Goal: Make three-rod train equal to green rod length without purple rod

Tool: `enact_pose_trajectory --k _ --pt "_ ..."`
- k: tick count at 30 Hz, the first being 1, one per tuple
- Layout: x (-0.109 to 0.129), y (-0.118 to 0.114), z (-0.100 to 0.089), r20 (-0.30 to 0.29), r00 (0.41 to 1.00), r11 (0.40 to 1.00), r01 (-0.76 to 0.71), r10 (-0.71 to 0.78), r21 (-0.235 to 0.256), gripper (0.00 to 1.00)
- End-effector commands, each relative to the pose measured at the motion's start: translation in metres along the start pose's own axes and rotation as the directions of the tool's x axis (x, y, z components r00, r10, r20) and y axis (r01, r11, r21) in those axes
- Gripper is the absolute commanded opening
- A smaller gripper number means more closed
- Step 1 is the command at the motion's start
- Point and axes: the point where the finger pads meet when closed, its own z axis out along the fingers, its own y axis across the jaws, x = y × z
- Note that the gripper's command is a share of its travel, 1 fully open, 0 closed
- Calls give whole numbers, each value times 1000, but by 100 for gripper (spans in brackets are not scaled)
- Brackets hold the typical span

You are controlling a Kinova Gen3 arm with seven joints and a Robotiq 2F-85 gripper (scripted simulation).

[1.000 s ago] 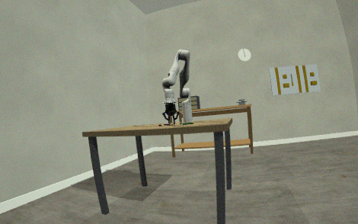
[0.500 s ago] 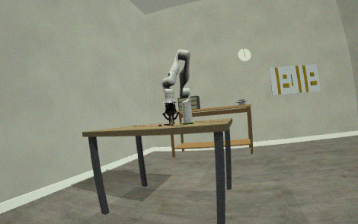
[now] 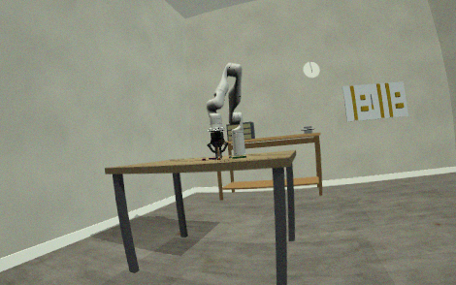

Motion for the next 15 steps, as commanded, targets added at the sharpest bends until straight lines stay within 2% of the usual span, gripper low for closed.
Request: enact_pose_trajectory --k 1,15 --pt "0 0 -1 -2 1000 1000 0 0 0 5" --pt "0 0 -4 -2 1000 1000 0 0 0 5"
